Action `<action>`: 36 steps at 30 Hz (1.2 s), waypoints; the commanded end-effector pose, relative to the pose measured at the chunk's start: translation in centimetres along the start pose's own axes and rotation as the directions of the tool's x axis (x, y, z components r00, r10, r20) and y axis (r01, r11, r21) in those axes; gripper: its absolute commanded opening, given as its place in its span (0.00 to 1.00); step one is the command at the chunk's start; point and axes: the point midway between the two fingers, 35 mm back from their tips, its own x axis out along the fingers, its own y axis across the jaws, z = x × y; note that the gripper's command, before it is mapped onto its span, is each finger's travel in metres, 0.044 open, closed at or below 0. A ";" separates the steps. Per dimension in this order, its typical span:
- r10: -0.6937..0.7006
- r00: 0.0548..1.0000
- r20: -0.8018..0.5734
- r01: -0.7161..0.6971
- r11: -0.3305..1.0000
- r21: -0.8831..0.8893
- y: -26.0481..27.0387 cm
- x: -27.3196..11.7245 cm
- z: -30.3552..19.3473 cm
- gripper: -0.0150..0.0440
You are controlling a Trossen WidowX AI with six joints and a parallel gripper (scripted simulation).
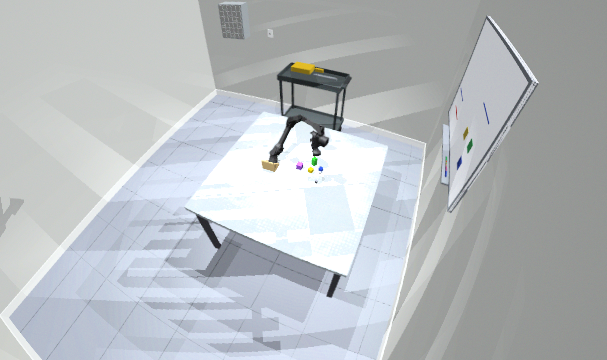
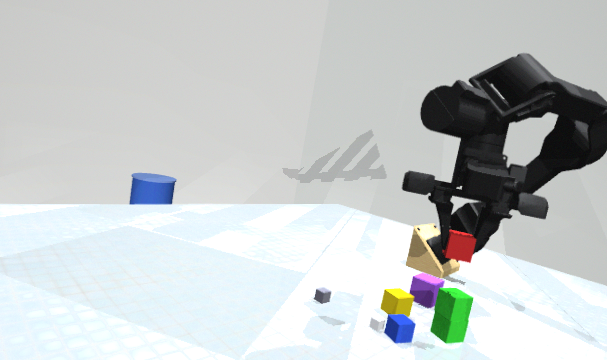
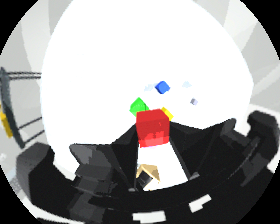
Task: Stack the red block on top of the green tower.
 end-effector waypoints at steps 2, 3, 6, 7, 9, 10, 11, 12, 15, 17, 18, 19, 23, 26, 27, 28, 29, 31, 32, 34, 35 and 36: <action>0.007 1.000 0.005 -0.007 1.000 0.010 1.3 -0.1 0.3 0.25; 0.007 1.000 0.005 -0.007 1.000 0.010 1.3 0.0 0.3 0.25; 0.006 1.000 0.006 -0.007 1.000 0.010 1.3 0.8 0.3 0.25; 0.007 1.000 0.006 -0.007 1.000 0.010 1.3 1.2 0.3 0.25; 0.007 1.000 0.006 -0.007 1.000 0.010 1.3 1.8 0.2 0.25; 0.007 1.000 0.006 -0.007 1.000 0.010 1.3 2.0 0.2 0.25; 0.007 1.000 0.006 -0.007 1.000 0.010 1.3 2.1 0.2 0.25; 0.007 1.000 0.006 -0.007 1.000 0.010 1.3 2.1 0.2 0.25; 0.007 1.000 0.006 -0.007 1.000 0.010 1.3 2.7 0.2 0.25; 0.007 1.000 0.006 -0.007 1.000 0.010 1.3 3.3 0.2 0.25; 0.007 1.000 0.006 -0.007 1.000 0.009 1.3 3.7 0.2 0.25; 0.007 1.000 0.007 -0.007 1.000 0.009 1.3 4.0 0.2 0.25; 0.008 1.000 0.007 -0.008 1.000 0.009 1.3 5.0 0.2 0.25; 0.008 1.000 0.007 -0.008 1.000 0.009 1.3 5.0 0.2 0.25; 0.008 1.000 0.007 -0.008 1.000 0.009 1.3 5.0 0.2 0.25; 0.008 1.000 0.007 -0.008 1.000 0.009 1.3 5.0 0.2 0.25; 0.008 1.000 0.007 -0.008 1.000 0.009 1.3 5.0 0.2 0.25; 0.008 1.000 0.007 -0.008 1.000 0.009 1.3 5.0 0.2 0.25; 0.008 1.000 0.007 -0.008 1.000 0.009 1.3 5.0 0.2 0.25; 0.008 1.000 0.007 -0.008 1.000 0.009 1.3 5.0 0.2 0.25; 0.008 1.000 0.007 -0.008 1.000 0.009 1.3 5.0 0.2 0.25; 0.008 1.000 0.007 -0.008 1.000 0.009 1.3 5.0 0.2 0.25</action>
